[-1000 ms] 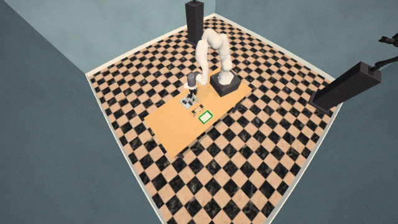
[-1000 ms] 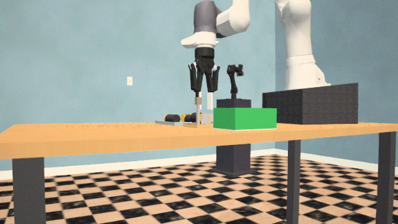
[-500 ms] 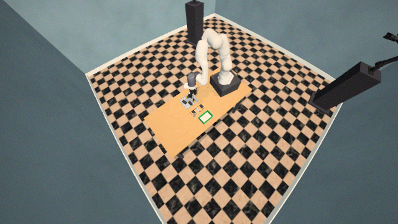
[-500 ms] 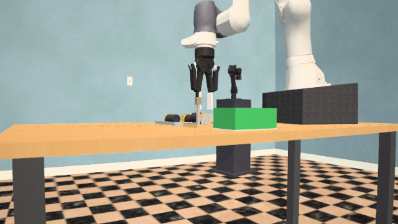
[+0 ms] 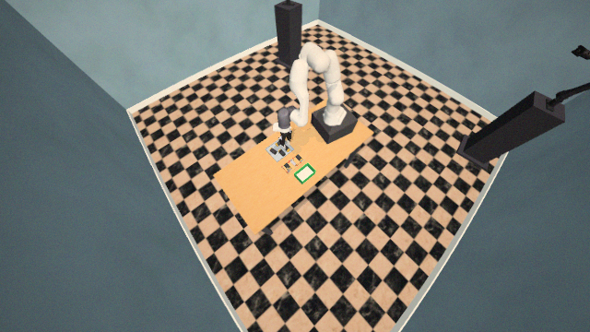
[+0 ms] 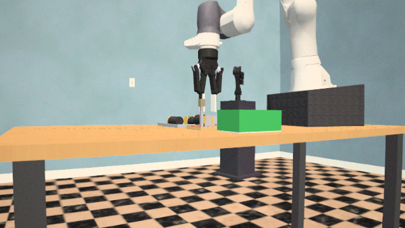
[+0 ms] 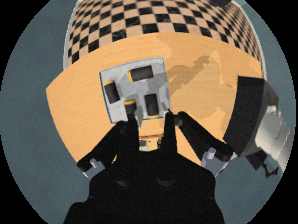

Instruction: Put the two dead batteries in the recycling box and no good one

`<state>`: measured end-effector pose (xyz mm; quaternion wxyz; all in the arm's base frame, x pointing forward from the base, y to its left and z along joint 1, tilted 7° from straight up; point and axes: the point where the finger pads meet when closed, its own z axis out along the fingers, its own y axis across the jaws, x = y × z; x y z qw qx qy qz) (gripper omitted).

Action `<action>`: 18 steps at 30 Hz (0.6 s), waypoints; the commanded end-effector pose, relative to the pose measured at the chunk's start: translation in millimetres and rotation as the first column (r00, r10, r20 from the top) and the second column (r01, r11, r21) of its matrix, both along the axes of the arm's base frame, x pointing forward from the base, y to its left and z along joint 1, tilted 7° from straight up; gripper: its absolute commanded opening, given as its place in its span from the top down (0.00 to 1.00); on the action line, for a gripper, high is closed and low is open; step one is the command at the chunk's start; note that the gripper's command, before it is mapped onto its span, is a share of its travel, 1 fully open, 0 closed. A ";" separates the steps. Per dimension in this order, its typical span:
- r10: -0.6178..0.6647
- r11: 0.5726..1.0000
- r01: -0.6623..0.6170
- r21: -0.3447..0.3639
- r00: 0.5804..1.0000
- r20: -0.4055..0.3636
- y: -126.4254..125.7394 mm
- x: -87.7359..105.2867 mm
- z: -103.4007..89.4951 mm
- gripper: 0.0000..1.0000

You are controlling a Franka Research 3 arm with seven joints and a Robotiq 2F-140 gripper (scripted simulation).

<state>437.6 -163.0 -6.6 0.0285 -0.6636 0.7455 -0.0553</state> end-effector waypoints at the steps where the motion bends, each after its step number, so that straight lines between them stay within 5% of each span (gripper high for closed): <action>1: -0.008 1.000 0.008 0.001 1.000 0.003 -0.7 0.9 -6.4 0.71; 8: -0.008 1.000 0.008 0.001 1.000 0.003 -1.8 4.0 -32.6 0.71; 18: -0.008 1.000 0.008 0.001 1.000 0.003 -2.0 4.4 -36.6 0.71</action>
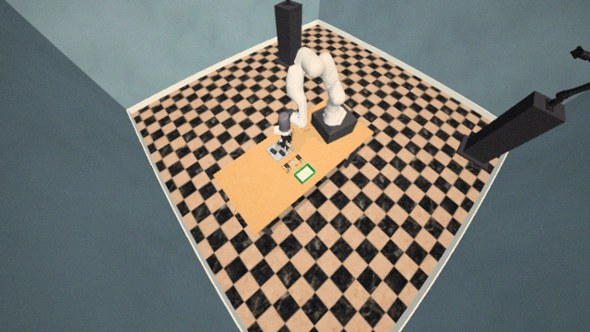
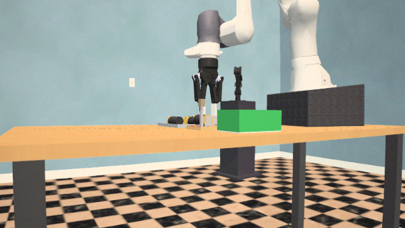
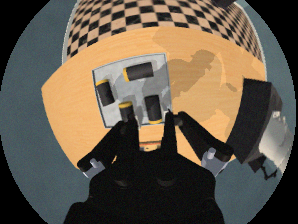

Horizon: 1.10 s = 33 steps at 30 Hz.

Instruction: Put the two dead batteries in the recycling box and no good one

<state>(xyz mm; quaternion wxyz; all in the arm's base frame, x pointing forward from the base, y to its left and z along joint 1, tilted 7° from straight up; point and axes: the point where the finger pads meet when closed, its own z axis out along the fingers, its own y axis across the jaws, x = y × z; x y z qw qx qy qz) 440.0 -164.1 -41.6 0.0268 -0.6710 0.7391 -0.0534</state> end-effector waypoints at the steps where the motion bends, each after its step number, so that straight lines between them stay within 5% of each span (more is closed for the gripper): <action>1: -0.028 1.000 0.028 0.002 1.000 0.008 -1.0 2.2 -3.4 0.71; 14: -0.028 1.000 0.028 0.002 1.000 0.008 -1.2 2.8 -8.4 0.71; 15: -0.028 1.000 0.028 0.002 1.000 0.008 -1.2 2.8 -8.4 0.84; 33: -0.028 1.000 0.028 0.002 1.000 0.008 -1.2 2.8 -8.4 0.84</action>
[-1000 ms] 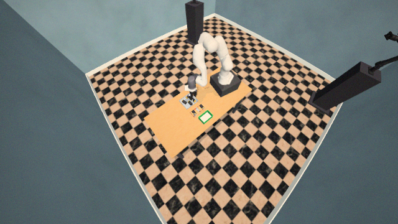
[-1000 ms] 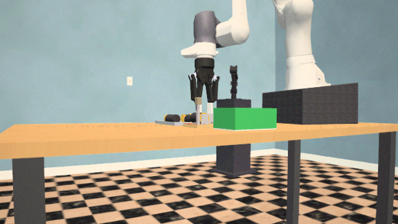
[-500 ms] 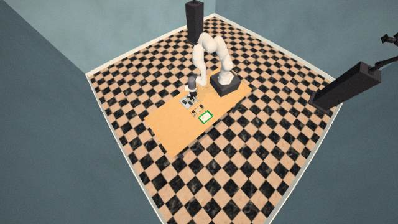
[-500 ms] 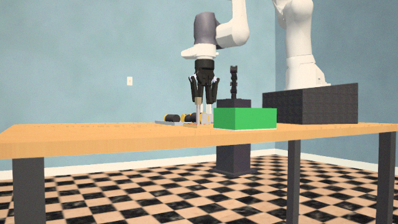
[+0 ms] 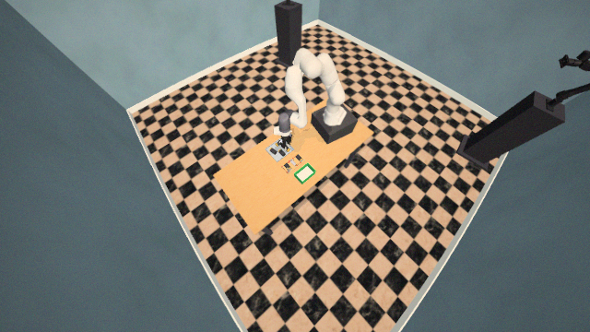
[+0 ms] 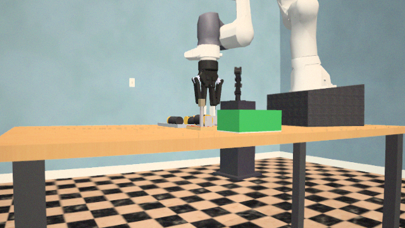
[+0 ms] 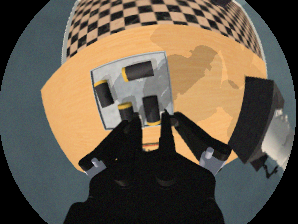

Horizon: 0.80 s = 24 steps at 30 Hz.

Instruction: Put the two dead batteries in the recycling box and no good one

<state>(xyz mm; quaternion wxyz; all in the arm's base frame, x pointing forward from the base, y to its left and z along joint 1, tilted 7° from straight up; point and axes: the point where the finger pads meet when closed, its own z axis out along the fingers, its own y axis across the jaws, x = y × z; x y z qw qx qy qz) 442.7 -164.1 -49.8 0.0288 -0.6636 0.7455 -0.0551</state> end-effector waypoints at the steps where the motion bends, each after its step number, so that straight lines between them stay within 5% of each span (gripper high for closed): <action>1: -0.008 1.000 0.008 0.001 1.000 0.002 -1.3 0.2 -0.3 0.84; 15: -0.008 1.000 0.008 0.001 1.000 0.002 -1.2 -0.1 1.9 0.84; 24: -0.008 1.000 0.008 0.001 1.000 0.002 0.5 -4.4 38.4 0.84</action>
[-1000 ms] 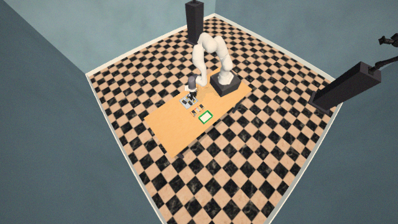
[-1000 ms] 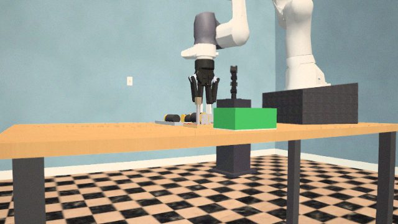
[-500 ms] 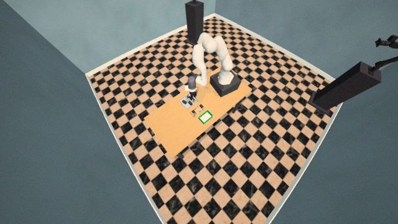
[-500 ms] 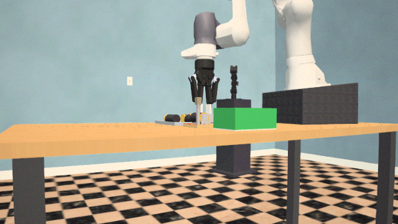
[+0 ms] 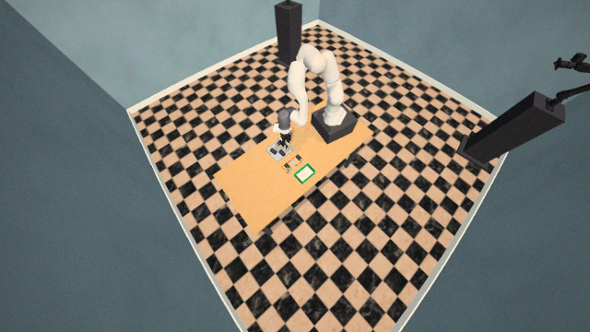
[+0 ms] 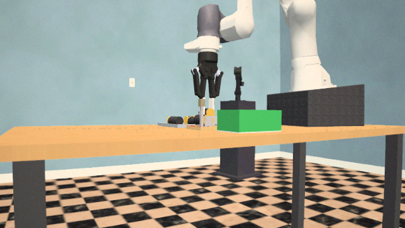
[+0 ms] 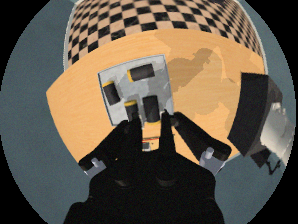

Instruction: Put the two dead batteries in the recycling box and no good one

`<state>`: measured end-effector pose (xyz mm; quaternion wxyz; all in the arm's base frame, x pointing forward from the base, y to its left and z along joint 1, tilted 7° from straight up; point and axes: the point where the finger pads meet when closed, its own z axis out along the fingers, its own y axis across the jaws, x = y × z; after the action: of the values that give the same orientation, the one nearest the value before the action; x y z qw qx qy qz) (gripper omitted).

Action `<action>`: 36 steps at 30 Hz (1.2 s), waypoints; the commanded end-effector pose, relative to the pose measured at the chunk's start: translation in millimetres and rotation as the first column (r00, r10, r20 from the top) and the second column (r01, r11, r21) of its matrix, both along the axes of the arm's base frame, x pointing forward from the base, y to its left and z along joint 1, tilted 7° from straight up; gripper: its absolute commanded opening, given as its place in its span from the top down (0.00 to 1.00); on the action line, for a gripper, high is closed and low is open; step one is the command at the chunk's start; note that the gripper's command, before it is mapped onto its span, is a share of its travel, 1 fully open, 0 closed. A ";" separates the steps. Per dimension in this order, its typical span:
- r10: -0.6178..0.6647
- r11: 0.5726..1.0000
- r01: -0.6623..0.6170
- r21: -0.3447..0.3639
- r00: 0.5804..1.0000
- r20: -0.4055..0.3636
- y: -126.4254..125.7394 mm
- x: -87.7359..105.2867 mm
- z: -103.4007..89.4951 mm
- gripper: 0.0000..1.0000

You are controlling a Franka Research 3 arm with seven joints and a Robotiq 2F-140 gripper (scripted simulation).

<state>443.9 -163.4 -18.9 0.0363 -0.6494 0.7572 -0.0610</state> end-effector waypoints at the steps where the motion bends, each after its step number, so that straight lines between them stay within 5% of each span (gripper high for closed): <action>1: 0.028 1.000 -0.028 -0.002 0.999 -0.017 -0.1 -6.0 10.1 0.84; 21: 0.028 1.000 -0.028 -0.002 0.999 -0.017 0.5 -7.7 24.5 0.84; 36: 0.028 1.000 -0.028 -0.003 0.999 -0.018 2.6 -13.4 72.2 0.84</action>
<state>437.2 -163.9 50.6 0.0330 -0.6301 0.7730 -0.0661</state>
